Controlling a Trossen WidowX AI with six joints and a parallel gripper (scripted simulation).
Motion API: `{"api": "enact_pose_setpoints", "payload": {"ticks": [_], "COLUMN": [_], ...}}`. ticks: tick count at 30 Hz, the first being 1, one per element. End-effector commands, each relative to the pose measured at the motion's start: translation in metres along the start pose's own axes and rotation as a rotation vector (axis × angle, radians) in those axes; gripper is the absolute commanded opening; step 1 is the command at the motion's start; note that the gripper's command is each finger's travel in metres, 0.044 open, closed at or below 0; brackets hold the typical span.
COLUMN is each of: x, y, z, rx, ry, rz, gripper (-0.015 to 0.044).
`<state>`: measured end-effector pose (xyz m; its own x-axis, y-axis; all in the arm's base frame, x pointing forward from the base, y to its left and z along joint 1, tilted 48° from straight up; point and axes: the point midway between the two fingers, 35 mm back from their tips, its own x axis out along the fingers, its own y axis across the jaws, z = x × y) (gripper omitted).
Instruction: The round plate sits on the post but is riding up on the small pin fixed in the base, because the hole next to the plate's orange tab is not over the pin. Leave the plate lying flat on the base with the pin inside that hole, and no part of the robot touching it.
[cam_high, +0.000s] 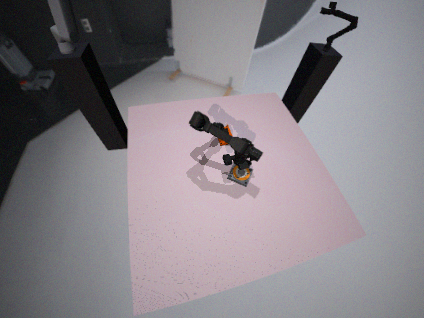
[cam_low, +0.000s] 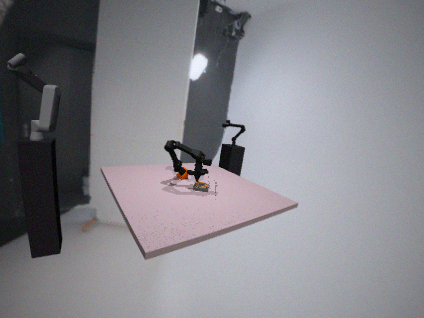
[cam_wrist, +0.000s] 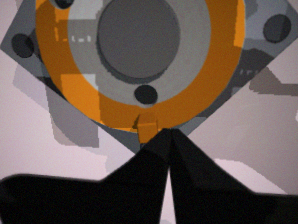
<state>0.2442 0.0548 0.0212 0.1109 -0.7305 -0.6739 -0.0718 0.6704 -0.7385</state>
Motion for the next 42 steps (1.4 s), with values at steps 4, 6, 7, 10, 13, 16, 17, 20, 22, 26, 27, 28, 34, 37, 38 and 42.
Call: {"api": "enact_pose_setpoints", "payload": {"ticks": [4, 6, 7, 10, 13, 16, 17, 20, 22, 26, 27, 28, 34, 37, 38, 42], "x": [0.002, 0.002, 0.002, 0.002, 0.002, 0.002, 0.002, 0.002, 0.002, 0.001, 0.001, 0.001, 0.002, 0.002, -0.001, -0.019], "y": [0.009, 0.011, 0.012, 0.015, 0.019, 0.023, 0.024, 0.028, 0.03, 0.033, 0.033, 0.034, 0.037, 0.038, 0.038, 0.038], "z": [-0.004, -0.004, -0.004, -0.004, -0.004, -0.003, -0.003, -0.002, -0.002, -0.001, -0.001, -0.001, 0.001, 0.001, 0.001, 0.001], "rx": [-0.001, -0.001, -0.001, -0.001, -0.001, -0.001, -0.001, -0.001, 0.0, 0.0, 0.0, 0.0, 0.0, 0.0, 0.0, -0.001], "ry": [0.01, 0.01, 0.01, 0.01, 0.01, 0.01, 0.01, 0.01, 0.01, 0.009, 0.009, 0.009, 0.009, 0.009, 0.009, 0.009], "rz": [-0.001, -0.001, -0.001, -0.001, -0.001, 0.0, 0.0, 0.0, 0.0, 0.0, 0.0, 0.0, 0.0, 0.0, 0.001, 0.002], "gripper": [0.0, 0.0, 0.0, 0.0, 0.0, 0.0, 0.0, 0.0, 0.0, 0.0, 0.0, 0.0, 0.0, 0.0, 0.0, 0.0]}}
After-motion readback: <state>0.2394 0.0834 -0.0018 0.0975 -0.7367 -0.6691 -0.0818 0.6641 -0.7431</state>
